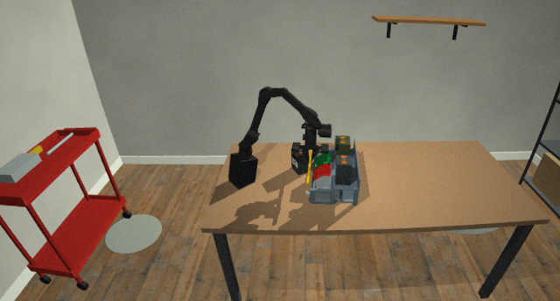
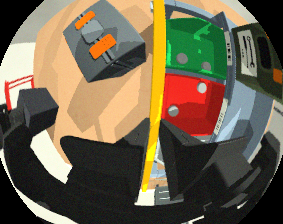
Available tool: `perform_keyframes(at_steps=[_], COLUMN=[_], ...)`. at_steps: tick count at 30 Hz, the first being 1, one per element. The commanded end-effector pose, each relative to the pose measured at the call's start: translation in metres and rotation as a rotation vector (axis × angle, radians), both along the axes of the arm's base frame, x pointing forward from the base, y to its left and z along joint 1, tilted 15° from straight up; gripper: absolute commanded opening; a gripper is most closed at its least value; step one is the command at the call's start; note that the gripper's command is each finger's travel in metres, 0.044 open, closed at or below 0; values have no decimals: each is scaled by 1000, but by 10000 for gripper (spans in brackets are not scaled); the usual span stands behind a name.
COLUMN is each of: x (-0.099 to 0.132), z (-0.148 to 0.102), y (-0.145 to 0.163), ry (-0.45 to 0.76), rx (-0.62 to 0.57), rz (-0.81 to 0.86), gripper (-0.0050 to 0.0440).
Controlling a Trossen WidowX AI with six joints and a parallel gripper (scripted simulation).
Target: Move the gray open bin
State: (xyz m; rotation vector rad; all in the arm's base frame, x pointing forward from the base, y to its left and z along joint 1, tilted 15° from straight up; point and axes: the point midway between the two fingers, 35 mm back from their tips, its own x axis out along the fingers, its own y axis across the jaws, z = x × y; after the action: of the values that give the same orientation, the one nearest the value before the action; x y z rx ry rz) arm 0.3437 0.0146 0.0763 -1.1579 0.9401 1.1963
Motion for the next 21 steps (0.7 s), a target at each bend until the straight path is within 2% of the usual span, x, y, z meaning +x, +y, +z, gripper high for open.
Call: perform_keyframes(at_steps=[1, 9, 13, 21], x=[4, 1, -2, -2], z=[26, 27, 58, 58], y=[-3, -3, -9, -9], ry=[-50, -35, -51, -51], rx=[1, 1, 0, 0], rz=[2, -1, 2, 2], gripper=[0, 0, 0, 0])
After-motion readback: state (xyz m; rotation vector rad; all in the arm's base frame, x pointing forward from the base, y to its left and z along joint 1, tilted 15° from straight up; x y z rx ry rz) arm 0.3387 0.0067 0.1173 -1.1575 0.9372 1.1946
